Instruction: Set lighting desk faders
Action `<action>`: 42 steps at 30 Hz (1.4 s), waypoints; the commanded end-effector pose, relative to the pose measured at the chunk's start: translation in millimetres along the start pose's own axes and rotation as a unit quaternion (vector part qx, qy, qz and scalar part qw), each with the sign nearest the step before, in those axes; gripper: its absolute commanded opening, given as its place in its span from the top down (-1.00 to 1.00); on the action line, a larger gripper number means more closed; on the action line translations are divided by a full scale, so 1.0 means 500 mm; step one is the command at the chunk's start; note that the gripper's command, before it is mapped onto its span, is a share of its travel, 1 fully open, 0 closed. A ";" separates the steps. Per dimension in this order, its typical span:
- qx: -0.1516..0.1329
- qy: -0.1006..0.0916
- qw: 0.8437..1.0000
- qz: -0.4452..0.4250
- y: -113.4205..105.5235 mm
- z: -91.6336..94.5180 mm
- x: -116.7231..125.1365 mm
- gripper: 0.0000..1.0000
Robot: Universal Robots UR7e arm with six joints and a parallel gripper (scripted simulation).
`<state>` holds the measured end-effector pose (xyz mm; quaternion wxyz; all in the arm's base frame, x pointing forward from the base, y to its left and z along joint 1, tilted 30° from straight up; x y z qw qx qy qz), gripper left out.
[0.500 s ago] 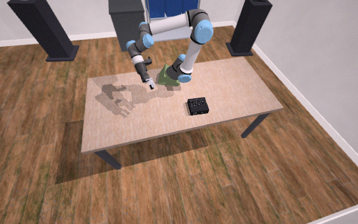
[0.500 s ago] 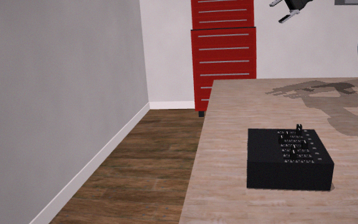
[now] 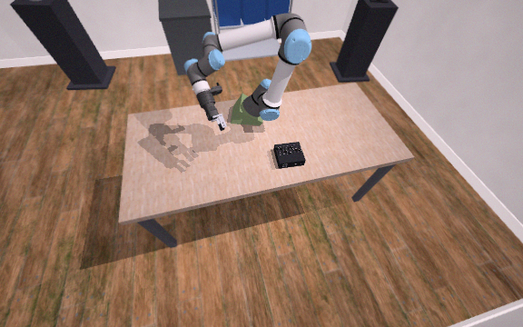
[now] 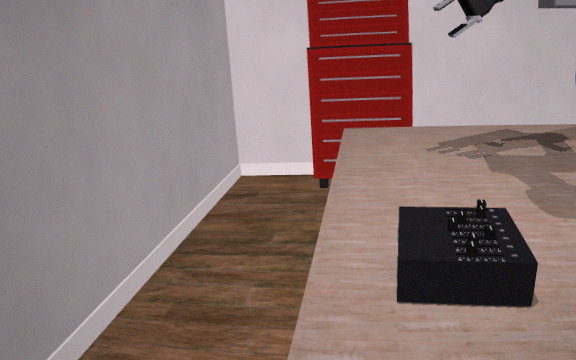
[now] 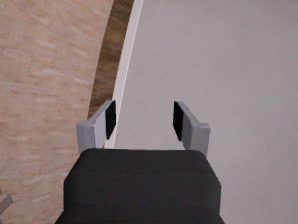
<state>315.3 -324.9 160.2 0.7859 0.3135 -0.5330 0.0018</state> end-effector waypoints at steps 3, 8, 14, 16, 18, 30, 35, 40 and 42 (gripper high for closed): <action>0.000 0.000 1.000 0.000 0.000 0.001 0.001 -1.00; 0.002 0.004 1.000 -0.001 0.004 -0.004 0.002 -1.00; 0.015 0.026 0.999 -0.012 0.026 -0.031 0.011 -1.00; 0.022 0.039 0.999 -0.019 0.040 -0.047 0.015 -1.00; 0.026 0.047 0.998 -0.022 0.049 -0.056 0.018 -1.00; 0.063 0.169 0.981 -0.072 0.181 -0.181 0.041 -1.00; 0.066 0.217 0.970 -0.088 0.235 -0.224 0.044 -1.00; 0.063 0.265 0.957 -0.101 0.295 -0.265 0.044 -1.00; 0.061 0.281 0.952 -0.105 0.315 -0.277 0.043 -1.00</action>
Point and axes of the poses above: the point where the finger pads meet when closed, its own z axis back along the fingers, its own x axis across the jaws, y = z × x, the point moved 5 cm from there along z, back along the fingers, and after that the axes turned 7 degrees about -z, right-handed, at the moved point
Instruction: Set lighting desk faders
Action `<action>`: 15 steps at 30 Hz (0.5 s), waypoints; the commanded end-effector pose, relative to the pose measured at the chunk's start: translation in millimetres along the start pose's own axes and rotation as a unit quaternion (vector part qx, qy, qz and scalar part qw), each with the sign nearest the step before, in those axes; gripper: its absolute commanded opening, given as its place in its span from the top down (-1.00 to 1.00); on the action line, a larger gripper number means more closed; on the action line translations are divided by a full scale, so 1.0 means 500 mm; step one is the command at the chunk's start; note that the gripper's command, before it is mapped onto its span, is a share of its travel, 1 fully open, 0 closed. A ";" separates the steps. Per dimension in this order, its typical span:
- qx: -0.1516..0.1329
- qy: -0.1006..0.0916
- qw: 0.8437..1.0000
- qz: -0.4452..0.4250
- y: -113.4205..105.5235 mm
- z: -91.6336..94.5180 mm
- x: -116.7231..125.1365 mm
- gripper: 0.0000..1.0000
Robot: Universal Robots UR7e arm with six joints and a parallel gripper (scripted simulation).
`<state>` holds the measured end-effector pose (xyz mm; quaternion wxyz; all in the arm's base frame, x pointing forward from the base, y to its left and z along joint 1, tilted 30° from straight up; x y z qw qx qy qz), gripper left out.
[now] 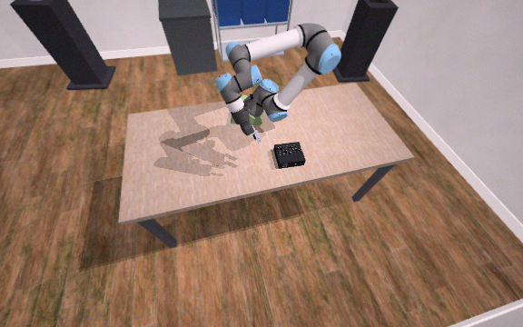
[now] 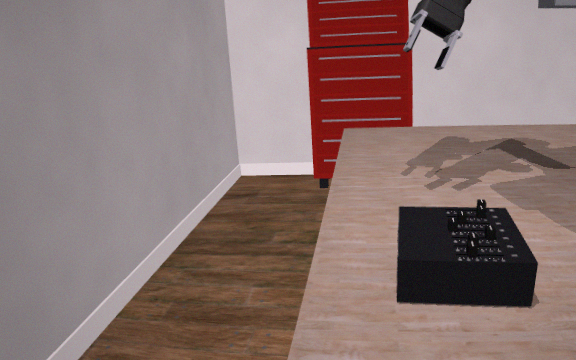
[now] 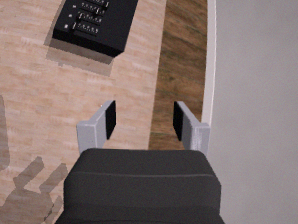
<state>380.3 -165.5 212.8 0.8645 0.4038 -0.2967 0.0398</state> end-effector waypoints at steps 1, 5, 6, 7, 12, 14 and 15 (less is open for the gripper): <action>-0.010 0.058 0.998 -0.024 0.066 -0.053 0.014 -1.00; -0.024 0.102 0.994 -0.041 0.122 -0.096 0.016 -1.00; -0.024 0.102 0.994 -0.041 0.122 -0.096 0.016 -1.00; -0.030 0.115 0.992 -0.046 0.140 -0.109 0.015 -1.00; -0.044 0.140 0.988 -0.055 0.176 -0.134 0.013 -1.00; -0.059 0.161 0.983 -0.063 0.210 -0.157 0.009 -1.00; -0.059 0.161 0.983 -0.063 0.210 -0.157 0.009 -1.00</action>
Point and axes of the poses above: the point where the finger pads meet when closed, its own z axis back along the fingers, its own x axis across the jaws, y = z × x, the point moved 5 cm from there along z, back along the fingers, and after that the axes turned 7 degrees about -z, right-handed, at the moved point
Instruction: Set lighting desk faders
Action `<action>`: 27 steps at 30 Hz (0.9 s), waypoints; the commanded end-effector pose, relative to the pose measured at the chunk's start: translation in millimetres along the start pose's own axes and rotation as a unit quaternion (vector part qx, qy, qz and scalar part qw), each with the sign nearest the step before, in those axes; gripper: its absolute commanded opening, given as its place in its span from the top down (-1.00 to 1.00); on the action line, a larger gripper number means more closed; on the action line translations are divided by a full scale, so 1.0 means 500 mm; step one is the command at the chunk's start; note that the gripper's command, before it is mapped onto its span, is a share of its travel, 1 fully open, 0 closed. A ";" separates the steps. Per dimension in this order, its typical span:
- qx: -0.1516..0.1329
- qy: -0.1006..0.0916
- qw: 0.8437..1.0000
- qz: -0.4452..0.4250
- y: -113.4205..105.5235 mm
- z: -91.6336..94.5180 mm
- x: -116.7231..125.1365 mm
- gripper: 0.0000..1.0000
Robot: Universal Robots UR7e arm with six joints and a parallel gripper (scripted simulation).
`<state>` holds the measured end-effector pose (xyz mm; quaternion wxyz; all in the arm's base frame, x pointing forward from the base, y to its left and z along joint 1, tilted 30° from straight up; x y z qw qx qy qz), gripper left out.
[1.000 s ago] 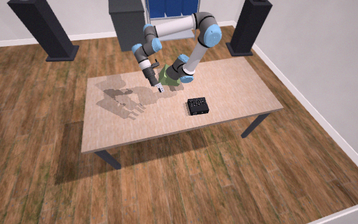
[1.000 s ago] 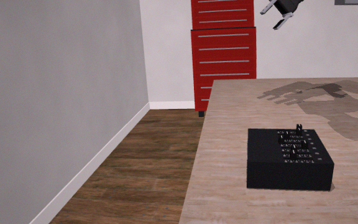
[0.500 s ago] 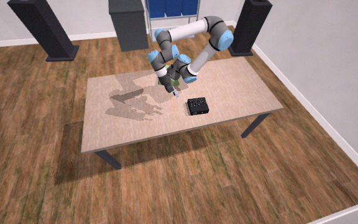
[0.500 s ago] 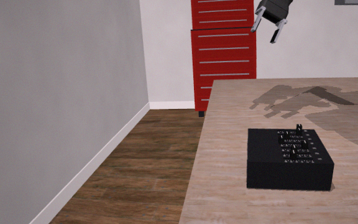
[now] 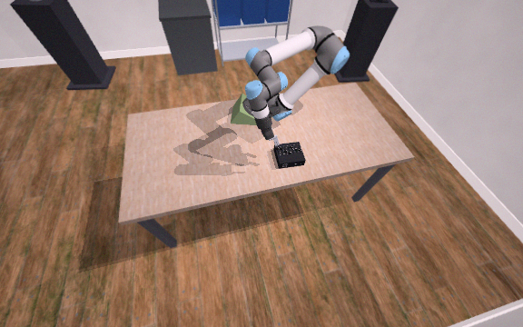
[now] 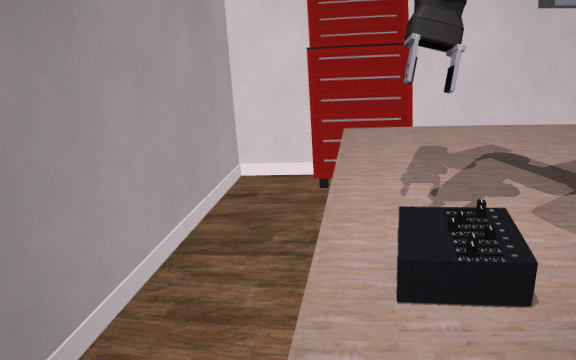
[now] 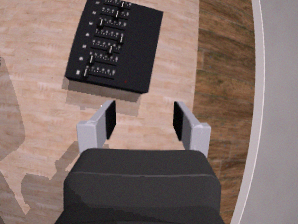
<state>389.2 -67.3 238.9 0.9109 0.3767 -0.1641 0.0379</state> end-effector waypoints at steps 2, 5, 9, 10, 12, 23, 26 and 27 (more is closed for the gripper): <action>-0.038 0.051 0.998 -0.024 0.084 -0.047 -0.001 -1.00; -0.053 0.065 0.996 -0.032 0.114 -0.063 -0.006 -1.00; -0.076 0.081 0.993 -0.042 0.154 -0.083 -0.014 -1.00; -0.083 0.085 0.992 -0.044 0.165 -0.089 -0.017 -1.00; -0.089 0.089 0.991 -0.047 0.176 -0.094 -0.019 -1.00; -0.129 0.102 0.985 -0.060 0.237 -0.121 -0.038 -1.00; -0.132 0.103 0.984 -0.061 0.242 -0.123 -0.039 -1.00; -0.132 0.103 0.984 -0.061 0.242 -0.123 -0.039 -1.00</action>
Point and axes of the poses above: the point where the finger pads meet when closed, its own z axis back along the fingers, its own x axis across the jaws, y = z × x, the point moved 5 cm from there along z, back along the fingers, and after that the axes turned 7 degrees about -z, right-handed, at the moved point
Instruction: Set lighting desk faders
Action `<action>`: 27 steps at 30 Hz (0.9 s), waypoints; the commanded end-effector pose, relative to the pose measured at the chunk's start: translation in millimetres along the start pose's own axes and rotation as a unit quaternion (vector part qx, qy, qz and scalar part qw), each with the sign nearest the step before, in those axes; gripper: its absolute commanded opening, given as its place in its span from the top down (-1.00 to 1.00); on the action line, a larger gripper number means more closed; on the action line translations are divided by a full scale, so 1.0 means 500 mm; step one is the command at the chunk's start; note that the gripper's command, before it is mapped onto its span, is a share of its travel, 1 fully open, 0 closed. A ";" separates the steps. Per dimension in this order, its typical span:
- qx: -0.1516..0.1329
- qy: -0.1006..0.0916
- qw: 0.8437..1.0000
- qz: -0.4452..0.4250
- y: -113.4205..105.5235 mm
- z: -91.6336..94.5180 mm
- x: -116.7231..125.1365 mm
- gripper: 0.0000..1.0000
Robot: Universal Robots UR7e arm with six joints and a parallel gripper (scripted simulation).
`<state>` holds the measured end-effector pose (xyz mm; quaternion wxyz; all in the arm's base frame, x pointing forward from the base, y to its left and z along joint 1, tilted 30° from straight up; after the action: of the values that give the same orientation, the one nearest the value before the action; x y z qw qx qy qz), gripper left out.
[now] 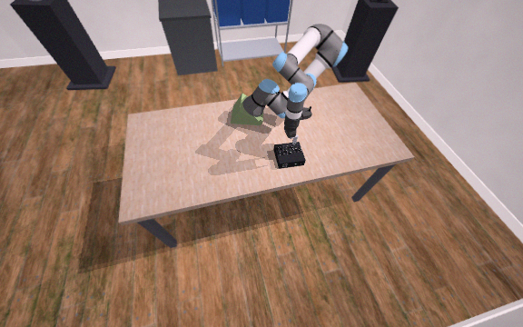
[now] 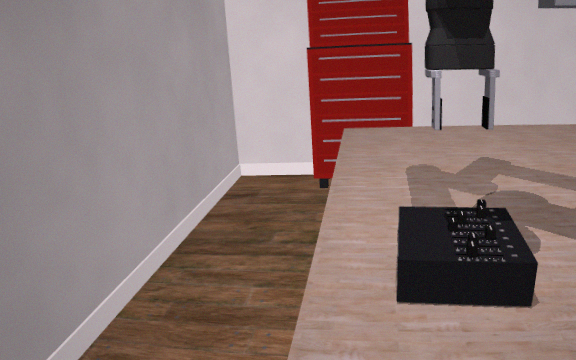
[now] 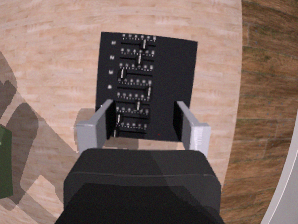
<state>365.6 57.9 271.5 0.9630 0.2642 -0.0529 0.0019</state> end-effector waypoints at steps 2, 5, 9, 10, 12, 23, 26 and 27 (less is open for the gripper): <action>-0.009 0.003 1.000 -0.004 0.012 -0.002 -0.003 -1.00; -0.009 0.003 1.000 -0.004 0.012 -0.002 -0.003 -1.00; -0.009 0.003 1.000 -0.004 0.012 -0.002 -0.003 -1.00; -0.009 0.003 1.000 -0.004 0.012 -0.002 -0.003 -1.00; -0.009 0.003 1.000 -0.004 0.012 -0.002 -0.003 -1.00; -0.009 0.003 1.000 -0.011 0.012 -0.003 -0.005 -1.00; -0.009 0.004 1.000 -0.024 0.013 -0.005 -0.007 -1.00; -0.009 0.005 0.999 -0.030 0.014 -0.006 -0.008 -1.00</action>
<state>363.0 64.4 272.6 0.9653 0.2567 -0.0456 -0.0106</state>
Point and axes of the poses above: the point where the finger pads meet when closed, its own z axis back along the fingers, its own x axis across the jaws, y = z × x, the point moved 5 cm from there along z, back along the fingers, and after that the axes turned 7 degrees about -z, right-handed, at the moved point
